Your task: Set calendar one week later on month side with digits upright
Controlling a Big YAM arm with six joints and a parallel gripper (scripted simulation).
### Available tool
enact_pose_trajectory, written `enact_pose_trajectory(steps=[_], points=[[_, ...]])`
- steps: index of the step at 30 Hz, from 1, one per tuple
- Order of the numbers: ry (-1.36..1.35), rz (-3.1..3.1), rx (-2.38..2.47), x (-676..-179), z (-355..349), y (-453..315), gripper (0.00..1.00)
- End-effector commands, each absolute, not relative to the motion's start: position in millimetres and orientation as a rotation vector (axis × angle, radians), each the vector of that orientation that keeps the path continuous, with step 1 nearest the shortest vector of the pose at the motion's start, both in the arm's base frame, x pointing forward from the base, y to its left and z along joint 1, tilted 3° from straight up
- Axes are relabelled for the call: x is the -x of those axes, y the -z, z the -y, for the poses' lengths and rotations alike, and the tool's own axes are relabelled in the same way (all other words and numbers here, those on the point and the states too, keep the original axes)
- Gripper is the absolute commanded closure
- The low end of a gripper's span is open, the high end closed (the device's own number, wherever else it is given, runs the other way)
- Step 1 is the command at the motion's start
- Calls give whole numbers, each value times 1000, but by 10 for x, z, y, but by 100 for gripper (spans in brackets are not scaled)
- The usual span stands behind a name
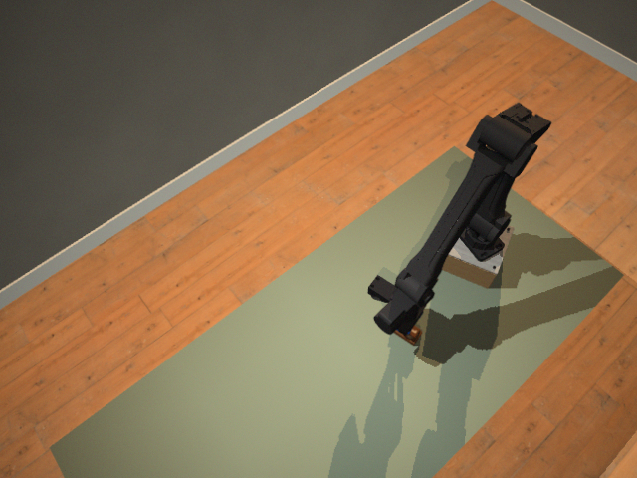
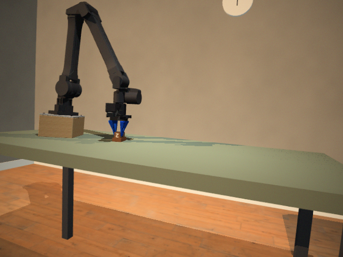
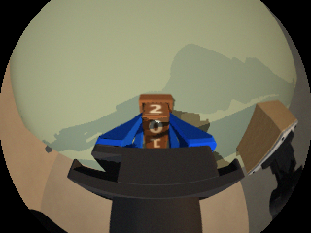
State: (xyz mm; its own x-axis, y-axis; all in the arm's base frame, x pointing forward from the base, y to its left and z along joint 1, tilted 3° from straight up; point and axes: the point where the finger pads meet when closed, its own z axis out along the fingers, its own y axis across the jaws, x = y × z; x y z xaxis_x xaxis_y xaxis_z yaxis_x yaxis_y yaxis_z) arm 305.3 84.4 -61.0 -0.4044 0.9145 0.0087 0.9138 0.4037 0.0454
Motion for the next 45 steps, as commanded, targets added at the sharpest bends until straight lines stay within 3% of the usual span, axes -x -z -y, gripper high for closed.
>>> enact_pose_trajectory(steps=[1, 45], points=[[-73, -2620, -1682, -3086, -887, 631, 73], [-90, -2611, -1676, -3125, -898, 597, 73]])
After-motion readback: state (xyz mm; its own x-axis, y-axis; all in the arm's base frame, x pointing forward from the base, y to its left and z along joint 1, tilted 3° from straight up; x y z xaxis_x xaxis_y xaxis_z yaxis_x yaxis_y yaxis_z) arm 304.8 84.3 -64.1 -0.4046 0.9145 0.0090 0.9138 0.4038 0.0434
